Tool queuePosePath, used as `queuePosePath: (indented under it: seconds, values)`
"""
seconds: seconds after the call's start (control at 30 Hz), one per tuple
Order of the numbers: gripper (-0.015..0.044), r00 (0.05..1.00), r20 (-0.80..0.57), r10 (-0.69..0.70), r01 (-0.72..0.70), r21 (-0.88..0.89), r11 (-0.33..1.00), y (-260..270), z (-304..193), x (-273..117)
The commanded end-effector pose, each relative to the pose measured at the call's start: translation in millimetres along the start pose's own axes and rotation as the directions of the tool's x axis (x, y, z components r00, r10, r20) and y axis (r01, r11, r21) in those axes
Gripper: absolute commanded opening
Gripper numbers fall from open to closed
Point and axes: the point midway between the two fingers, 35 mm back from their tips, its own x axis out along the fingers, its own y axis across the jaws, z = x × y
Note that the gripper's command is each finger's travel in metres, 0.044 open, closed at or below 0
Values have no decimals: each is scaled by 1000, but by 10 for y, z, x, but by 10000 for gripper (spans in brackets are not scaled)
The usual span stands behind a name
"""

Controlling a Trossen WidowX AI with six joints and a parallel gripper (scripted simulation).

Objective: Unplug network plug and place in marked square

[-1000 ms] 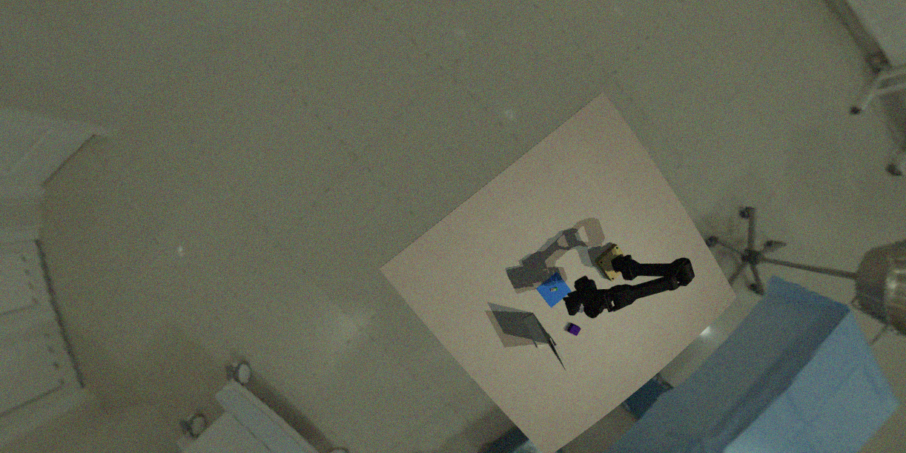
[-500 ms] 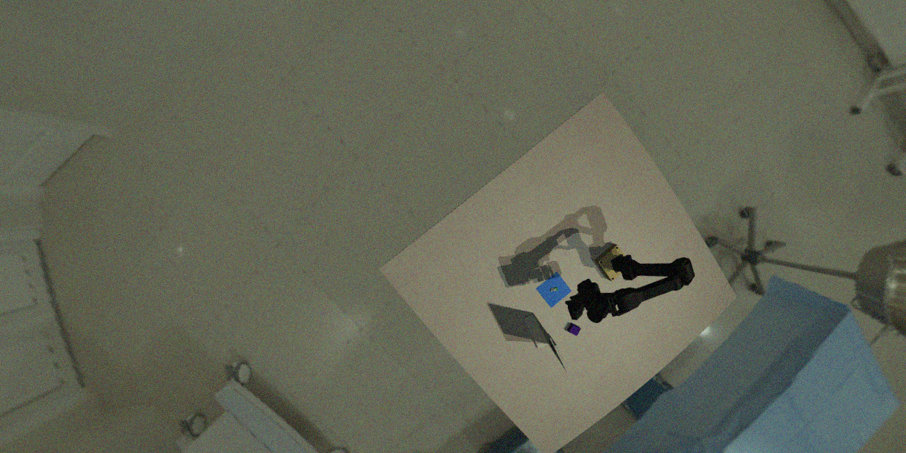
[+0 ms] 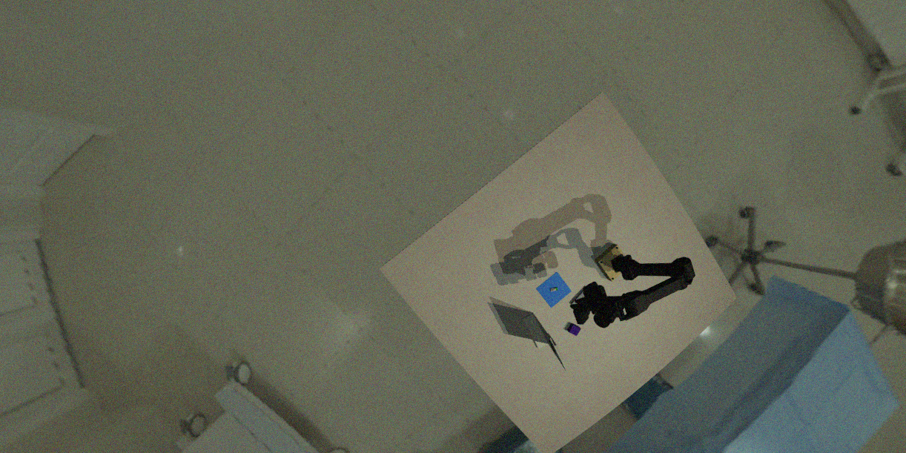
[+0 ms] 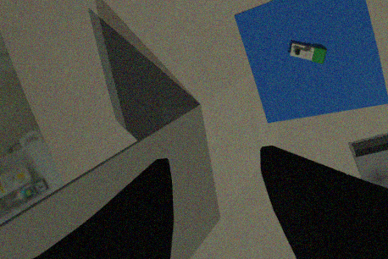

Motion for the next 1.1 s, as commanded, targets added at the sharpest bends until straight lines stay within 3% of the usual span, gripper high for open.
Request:
queuePosePath:
  seconds: [0.0, 0.07, 0.43, 1.07]
  values:
    - [156, 1000, 6, 3, -3, 8, 1000, 57, 7, -124]
    - [156, 1000, 6, 3, -3, 8, 1000, 65, 7, -143]
    - [440, 1000, 6, 3, -3, 8, 1000, 65, 7, -143]
    - [440, 1000, 6, 3, -3, 8, 1000, 65, 7, -143]
